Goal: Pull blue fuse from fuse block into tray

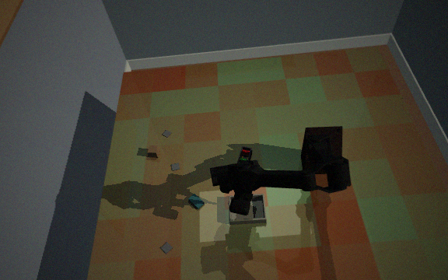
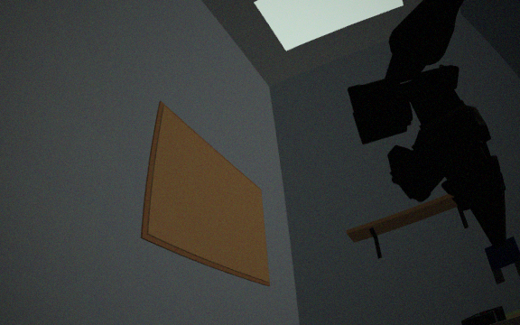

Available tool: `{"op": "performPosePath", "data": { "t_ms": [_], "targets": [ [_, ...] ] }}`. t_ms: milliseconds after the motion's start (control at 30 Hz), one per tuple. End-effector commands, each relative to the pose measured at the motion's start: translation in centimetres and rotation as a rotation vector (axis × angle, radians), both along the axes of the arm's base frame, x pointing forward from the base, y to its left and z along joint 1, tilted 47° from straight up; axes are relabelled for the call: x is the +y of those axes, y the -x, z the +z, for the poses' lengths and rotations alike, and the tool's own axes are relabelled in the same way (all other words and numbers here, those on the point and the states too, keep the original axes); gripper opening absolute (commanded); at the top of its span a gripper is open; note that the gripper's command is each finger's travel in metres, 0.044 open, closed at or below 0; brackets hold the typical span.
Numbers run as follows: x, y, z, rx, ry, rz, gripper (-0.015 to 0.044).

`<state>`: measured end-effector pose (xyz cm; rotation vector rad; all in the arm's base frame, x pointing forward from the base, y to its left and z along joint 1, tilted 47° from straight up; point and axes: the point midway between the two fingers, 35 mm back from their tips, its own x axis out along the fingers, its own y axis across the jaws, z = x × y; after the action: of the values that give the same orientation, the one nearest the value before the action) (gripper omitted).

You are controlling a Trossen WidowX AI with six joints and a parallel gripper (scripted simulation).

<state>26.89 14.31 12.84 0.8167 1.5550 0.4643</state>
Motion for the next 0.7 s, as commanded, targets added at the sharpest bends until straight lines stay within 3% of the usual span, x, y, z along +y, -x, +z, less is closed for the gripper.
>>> {"op": "performPosePath", "data": {
  "t_ms": [0,667],
  "targets": [
    [0.3,0.3,0.3,0.006,-0.004,-0.002,0.0],
    [2.6,0.2,-1.8,0.006,-0.005,-0.001,0.0]
  ]
}}
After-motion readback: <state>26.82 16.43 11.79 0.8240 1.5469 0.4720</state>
